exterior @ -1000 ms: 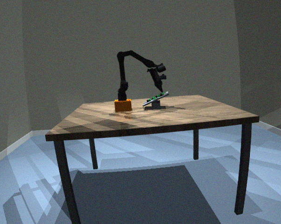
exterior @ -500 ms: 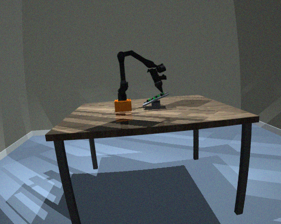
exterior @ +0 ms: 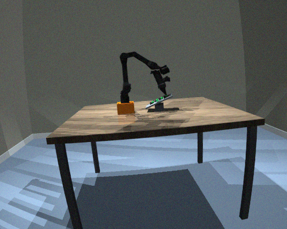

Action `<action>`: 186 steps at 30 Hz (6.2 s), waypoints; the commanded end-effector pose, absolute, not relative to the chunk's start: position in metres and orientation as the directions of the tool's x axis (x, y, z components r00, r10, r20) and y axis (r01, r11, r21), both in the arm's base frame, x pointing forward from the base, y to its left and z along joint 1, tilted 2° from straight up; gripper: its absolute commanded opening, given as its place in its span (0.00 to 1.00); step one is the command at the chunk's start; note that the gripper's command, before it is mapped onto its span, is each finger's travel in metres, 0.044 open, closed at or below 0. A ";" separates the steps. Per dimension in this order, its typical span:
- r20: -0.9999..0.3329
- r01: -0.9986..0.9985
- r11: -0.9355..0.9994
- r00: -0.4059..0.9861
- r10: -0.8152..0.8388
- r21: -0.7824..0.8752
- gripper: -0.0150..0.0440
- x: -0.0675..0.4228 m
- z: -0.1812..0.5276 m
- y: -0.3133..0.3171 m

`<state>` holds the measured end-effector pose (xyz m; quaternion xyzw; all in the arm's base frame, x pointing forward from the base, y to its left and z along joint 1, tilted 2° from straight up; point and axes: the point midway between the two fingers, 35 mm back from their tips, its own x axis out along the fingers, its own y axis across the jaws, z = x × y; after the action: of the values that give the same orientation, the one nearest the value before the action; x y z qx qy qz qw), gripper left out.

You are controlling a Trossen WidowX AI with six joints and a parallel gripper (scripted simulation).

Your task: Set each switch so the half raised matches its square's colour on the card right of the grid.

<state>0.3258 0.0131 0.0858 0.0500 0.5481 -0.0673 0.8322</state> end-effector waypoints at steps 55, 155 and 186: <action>-0.910 0.162 0.987 0.410 -0.053 0.016 0.25 0.268 0.123 0.044; -0.920 0.162 0.987 0.389 -0.049 0.015 0.25 0.296 0.064 0.040; -0.903 0.161 0.987 0.425 -0.062 0.008 0.25 0.252 0.092 -0.015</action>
<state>0.2470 -0.0115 0.1107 0.0473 0.5370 -0.0688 0.8394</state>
